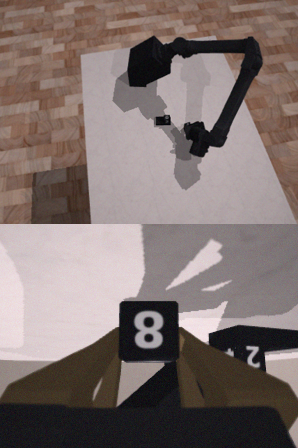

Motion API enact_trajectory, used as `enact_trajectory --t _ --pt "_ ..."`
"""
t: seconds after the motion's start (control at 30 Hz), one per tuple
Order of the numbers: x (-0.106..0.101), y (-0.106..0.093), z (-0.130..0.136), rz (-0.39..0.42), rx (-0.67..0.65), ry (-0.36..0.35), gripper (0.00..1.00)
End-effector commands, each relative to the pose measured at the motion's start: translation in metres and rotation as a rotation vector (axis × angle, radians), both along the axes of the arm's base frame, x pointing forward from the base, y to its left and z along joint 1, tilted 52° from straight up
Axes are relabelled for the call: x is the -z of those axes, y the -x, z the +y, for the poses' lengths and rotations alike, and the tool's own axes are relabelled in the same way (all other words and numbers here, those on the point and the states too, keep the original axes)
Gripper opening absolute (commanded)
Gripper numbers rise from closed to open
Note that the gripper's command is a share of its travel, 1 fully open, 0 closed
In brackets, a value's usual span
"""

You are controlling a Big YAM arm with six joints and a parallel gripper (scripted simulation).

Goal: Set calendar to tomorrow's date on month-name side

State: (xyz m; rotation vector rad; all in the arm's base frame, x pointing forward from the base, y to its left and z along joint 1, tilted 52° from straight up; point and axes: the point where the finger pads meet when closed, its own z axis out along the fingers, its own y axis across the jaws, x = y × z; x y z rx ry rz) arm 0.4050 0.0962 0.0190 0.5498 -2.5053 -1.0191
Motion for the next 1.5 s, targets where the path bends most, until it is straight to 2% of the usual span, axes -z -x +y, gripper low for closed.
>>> enact_trajectory --t 0.0,0.37,0.4,0.53,0.67,0.73,0.77,0.83,0.87,0.93,0.97,1.47 --pt "0.0003 -0.0041 0.0077 -0.003 -0.007 0.005 0.27" --pt "0.0003 -0.0041 0.0077 -0.003 -0.007 0.005 0.27" --pt "0.0003 -0.0041 0.0077 -0.003 -0.007 0.005 0.31" --pt "0.0003 -0.0041 0.0077 -0.003 -0.007 0.005 0.31" --pt "0.0003 -0.0041 0.0077 -0.003 -0.007 0.005 0.39" --pt "0.0003 -0.0041 0.0077 -0.003 -0.007 0.005 0.39" --pt "0.0003 -0.0041 0.0077 -0.003 -0.007 0.005 0.43" --pt "0.0003 -0.0041 0.0077 -0.003 -0.007 0.005 0.43" --pt "0.0003 -0.0041 0.0077 -0.003 -0.007 0.005 0.47" --pt "0.0003 -0.0041 0.0077 -0.003 -0.007 0.005 0.47" --pt "0.0003 -0.0041 0.0077 -0.003 -0.007 0.005 0.66" --pt "0.0003 -0.0041 0.0077 -0.003 -0.007 0.004 0.66"
